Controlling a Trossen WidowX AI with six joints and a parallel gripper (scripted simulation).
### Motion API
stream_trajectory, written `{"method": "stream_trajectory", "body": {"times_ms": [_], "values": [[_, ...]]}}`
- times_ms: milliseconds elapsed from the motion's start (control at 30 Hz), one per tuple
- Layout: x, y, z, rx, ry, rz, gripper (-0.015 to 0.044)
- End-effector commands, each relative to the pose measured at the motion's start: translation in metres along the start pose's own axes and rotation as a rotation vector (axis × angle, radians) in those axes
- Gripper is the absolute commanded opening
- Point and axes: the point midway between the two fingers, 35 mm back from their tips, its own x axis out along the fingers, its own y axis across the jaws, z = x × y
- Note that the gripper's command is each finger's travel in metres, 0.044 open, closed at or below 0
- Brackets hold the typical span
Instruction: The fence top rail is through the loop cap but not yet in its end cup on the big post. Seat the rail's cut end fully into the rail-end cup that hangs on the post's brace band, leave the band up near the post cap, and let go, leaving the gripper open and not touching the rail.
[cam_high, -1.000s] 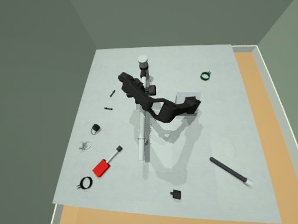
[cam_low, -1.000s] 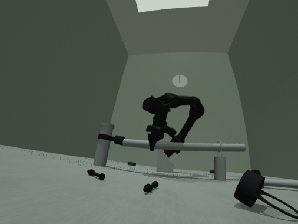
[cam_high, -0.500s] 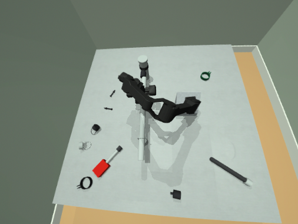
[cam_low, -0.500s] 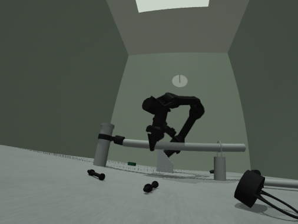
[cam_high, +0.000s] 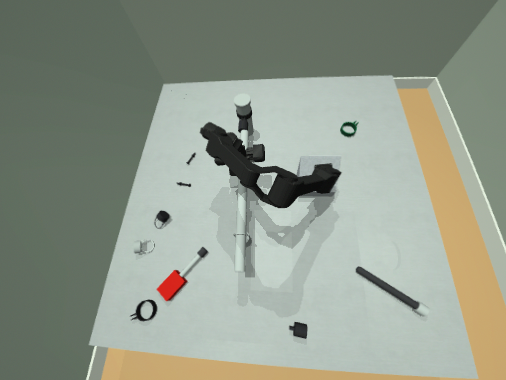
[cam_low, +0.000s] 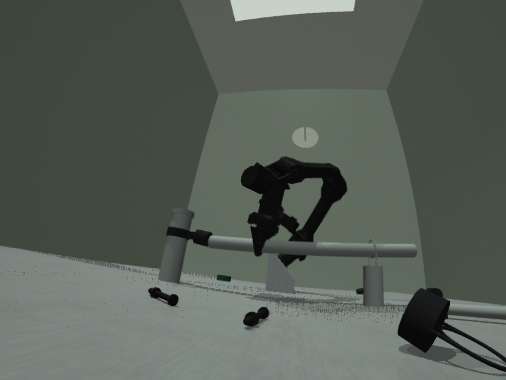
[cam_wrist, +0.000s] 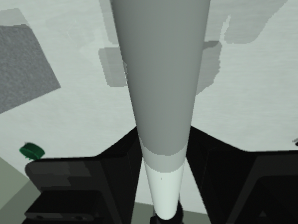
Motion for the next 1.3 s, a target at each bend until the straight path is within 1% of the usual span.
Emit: {"method": "stream_trajectory", "body": {"times_ms": [0,800,833,1267], "values": [[-0.0051,-0.0009,-0.0054,0.002,0.013,-0.009,0.0],[-0.0079,-0.0018,-0.0097,0.002,0.013,-0.009,0.0],[-0.0001,-0.0002,-0.0002,-0.002,-0.008,0.01,0.0],[-0.0009,-0.0006,-0.0024,-0.002,-0.008,0.01,0.0]]}}
